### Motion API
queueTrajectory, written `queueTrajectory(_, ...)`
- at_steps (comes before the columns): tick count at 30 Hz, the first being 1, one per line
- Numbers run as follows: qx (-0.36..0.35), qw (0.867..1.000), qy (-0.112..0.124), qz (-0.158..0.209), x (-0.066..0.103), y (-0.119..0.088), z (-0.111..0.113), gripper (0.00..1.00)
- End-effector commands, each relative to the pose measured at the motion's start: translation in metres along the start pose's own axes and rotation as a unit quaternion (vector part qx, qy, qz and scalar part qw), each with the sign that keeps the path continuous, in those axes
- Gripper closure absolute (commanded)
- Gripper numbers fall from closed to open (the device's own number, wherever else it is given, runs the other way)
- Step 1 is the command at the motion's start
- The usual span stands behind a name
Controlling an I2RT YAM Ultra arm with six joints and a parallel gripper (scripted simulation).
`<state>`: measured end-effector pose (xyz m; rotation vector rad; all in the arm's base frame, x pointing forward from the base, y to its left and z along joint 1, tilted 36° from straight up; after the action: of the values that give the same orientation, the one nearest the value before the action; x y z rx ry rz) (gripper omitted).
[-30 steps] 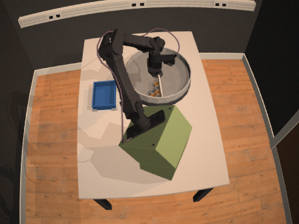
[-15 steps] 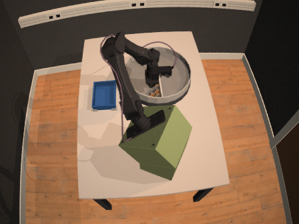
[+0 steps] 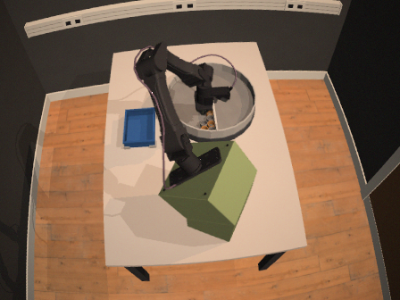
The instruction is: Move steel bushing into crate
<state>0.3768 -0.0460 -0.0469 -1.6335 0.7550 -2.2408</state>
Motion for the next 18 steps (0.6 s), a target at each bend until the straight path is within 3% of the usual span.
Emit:
queueTrajectory(1,-0.006,1.000,0.012,-0.012,0.0054,0.0096,0.0073,0.87)
queueTrajectory(15,-0.006,1.000,0.012,-0.012,0.0053,0.0096,0.0071,0.87)
queueTrajectory(18,-0.007,1.000,0.005,-0.011,0.0017,0.0122,-0.0012,0.87)
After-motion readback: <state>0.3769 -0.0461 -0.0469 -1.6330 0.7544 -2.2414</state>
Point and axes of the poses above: the point where the finger pads meet when closed, its own x axis back along the fingers, its own z axis across the jaws, y = z × x, the point moved 3 cm from there along x, back along the fingers, and after that the axes turned 6 degrees about -x, right-handed, at the moved point
